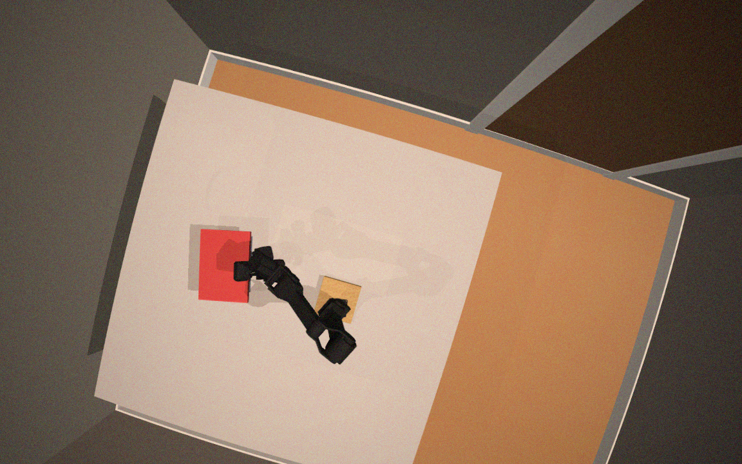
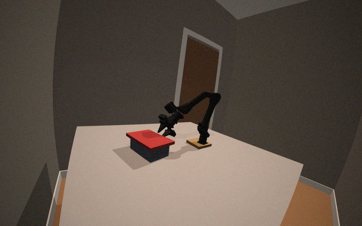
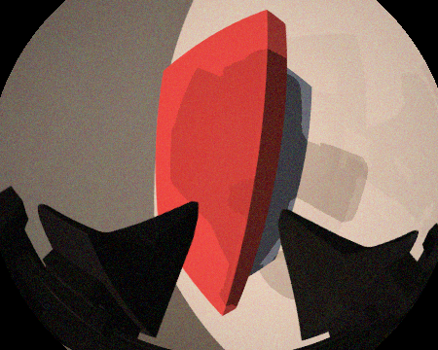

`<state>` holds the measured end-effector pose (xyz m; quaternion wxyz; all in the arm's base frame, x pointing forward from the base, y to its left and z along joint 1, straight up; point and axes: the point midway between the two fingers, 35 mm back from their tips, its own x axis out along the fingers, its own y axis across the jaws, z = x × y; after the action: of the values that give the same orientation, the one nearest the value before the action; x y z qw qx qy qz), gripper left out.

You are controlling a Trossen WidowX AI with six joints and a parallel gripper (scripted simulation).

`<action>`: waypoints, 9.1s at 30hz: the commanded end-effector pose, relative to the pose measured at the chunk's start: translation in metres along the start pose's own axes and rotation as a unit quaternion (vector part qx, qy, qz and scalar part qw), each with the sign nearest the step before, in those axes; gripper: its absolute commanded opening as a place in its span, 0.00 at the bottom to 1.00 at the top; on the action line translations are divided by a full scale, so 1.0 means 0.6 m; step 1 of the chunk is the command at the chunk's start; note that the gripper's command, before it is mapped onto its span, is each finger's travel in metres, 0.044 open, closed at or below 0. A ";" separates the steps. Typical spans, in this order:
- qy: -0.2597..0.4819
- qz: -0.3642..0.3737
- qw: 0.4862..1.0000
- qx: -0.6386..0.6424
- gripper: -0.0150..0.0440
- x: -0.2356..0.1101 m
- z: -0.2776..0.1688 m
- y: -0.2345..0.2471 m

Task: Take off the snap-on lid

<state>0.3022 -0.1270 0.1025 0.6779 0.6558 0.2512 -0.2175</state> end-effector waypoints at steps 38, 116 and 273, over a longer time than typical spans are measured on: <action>0.001 -0.003 1.000 0.002 0.25 0.013 -0.004 -0.001; 0.001 -0.003 1.000 0.002 0.25 -0.006 -0.005 0.017; 0.001 -0.003 1.000 0.005 0.25 -0.036 -0.004 0.113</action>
<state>0.3232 -0.1216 0.1597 0.6705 0.6585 0.2586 -0.2233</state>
